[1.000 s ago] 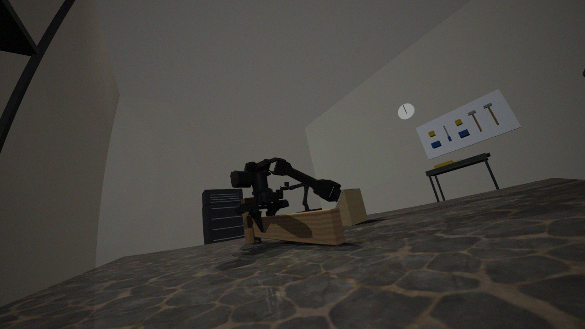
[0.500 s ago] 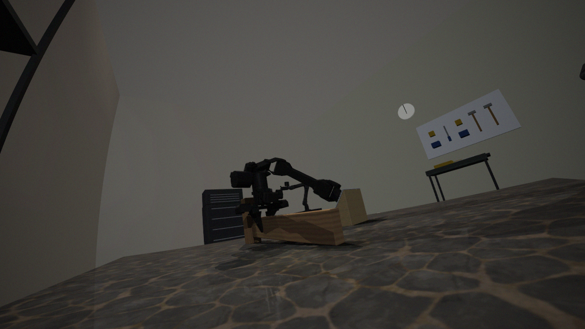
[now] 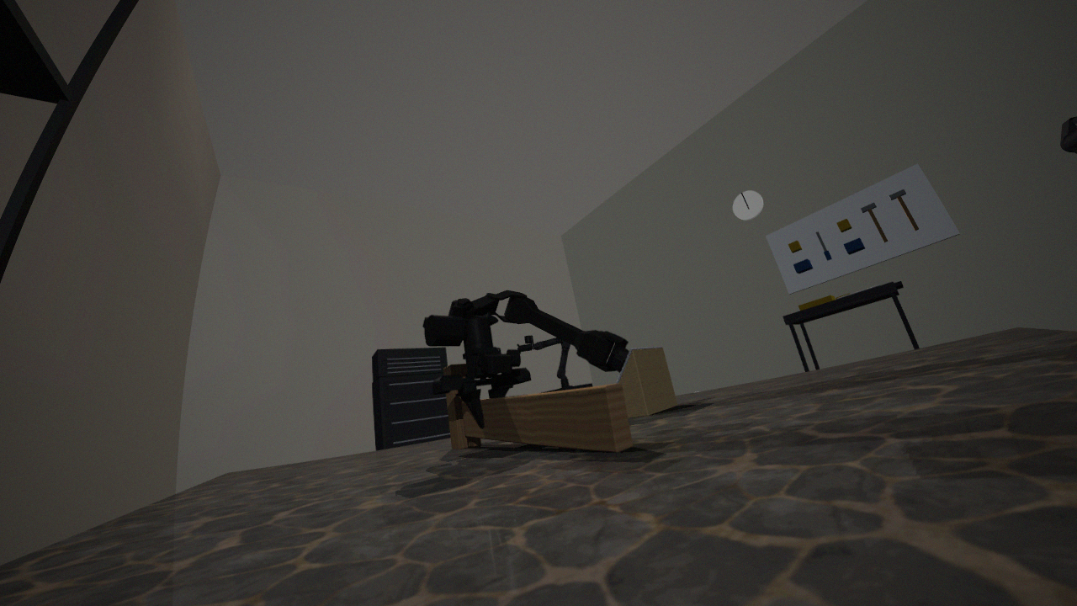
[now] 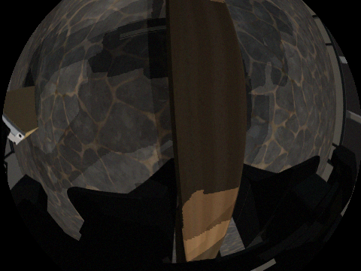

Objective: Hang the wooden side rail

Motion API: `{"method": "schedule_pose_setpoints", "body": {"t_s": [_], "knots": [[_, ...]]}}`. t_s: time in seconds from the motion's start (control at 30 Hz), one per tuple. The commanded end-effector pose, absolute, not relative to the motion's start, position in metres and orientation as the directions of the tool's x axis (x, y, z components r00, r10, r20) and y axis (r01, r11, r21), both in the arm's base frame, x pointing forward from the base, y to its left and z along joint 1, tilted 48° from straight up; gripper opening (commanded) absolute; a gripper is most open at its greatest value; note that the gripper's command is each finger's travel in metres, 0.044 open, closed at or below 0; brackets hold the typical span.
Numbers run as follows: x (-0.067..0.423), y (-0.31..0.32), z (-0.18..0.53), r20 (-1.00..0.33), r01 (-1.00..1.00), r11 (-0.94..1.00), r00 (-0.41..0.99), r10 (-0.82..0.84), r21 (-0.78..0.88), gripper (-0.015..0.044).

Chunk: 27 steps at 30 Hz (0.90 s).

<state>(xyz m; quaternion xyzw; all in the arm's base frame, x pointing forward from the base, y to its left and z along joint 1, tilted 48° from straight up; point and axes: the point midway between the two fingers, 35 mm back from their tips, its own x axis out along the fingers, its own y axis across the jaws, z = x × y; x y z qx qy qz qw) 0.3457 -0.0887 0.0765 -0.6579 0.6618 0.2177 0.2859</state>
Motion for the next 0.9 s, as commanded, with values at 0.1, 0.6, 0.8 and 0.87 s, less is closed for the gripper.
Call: {"method": "schedule_pose_setpoints", "body": {"t_s": [0.1,0.6,0.8,0.87], "knots": [[0.3464,-0.0881,0.0780,-0.665,-0.996,0.032,0.036,-0.746,-0.089,0.0000],[0.3466,-0.0889,0.0795,-0.665,-0.996,0.032,0.036,-0.746,-0.089,0.0000],[0.3471,-0.0891,0.0803,-0.665,-0.996,0.032,0.036,-0.746,-0.089,0.0000],[0.3472,-0.0892,0.0805,-0.665,-0.996,0.032,0.036,-0.746,-0.089,0.0000]]}}
